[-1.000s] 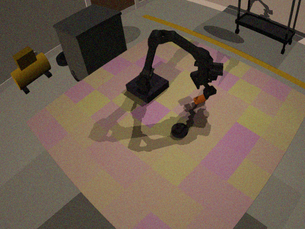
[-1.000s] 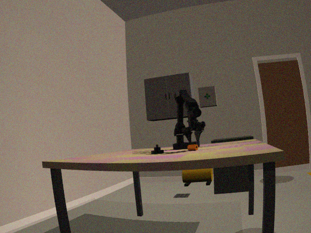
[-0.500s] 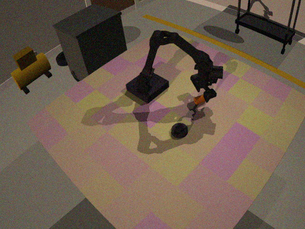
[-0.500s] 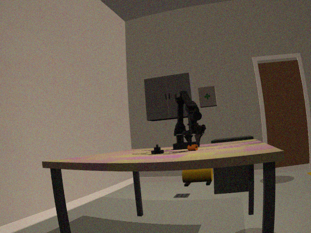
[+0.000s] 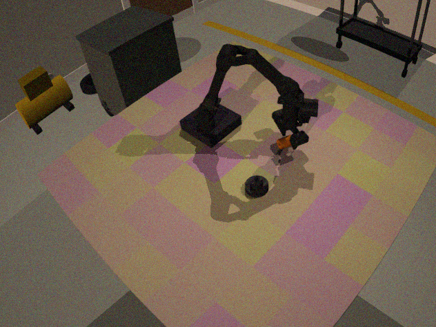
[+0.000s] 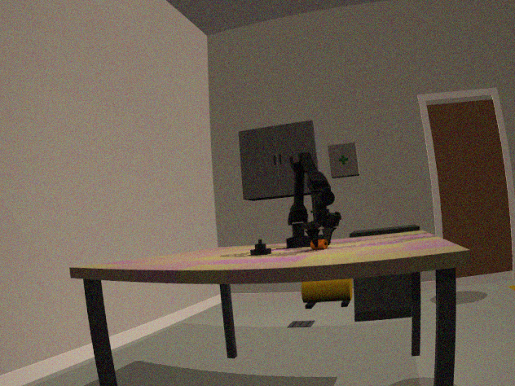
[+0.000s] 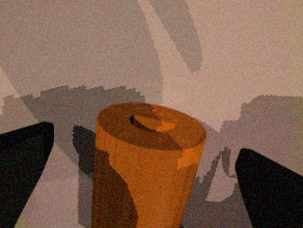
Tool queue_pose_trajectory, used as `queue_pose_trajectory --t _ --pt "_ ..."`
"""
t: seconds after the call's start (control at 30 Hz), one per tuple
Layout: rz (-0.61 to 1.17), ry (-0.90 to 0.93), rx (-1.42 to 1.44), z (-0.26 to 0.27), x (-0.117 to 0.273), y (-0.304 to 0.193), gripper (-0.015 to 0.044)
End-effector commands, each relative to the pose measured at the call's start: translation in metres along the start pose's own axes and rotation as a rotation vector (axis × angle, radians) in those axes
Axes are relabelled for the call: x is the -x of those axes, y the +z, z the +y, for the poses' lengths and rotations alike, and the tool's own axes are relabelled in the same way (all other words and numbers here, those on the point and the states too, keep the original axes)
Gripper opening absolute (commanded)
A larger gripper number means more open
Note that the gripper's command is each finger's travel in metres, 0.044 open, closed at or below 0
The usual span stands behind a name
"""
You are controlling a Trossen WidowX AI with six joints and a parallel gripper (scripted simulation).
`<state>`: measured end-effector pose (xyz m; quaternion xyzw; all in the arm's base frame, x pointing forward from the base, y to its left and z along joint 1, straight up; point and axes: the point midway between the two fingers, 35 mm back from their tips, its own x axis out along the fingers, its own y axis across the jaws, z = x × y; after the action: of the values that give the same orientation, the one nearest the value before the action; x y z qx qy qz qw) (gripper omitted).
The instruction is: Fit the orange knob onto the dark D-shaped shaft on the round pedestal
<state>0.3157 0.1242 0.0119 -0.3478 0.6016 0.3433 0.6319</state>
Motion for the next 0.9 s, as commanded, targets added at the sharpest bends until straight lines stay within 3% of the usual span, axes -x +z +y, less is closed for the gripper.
queue_pose_trajectory --t 0.0,0.13,0.37,0.67,0.87 --pt "0.002 0.004 0.004 0.001 -0.0023 -0.0005 0.0335" --pt "0.002 0.004 0.004 0.001 -0.0023 -0.0005 0.024" --pt "0.002 0.004 0.004 0.001 -0.0023 -0.0005 0.024" --pt "0.002 0.004 0.004 0.001 -0.0023 -0.0005 0.0181" --pt "-0.028 0.004 0.001 0.0008 -0.0007 -0.002 0.0181"
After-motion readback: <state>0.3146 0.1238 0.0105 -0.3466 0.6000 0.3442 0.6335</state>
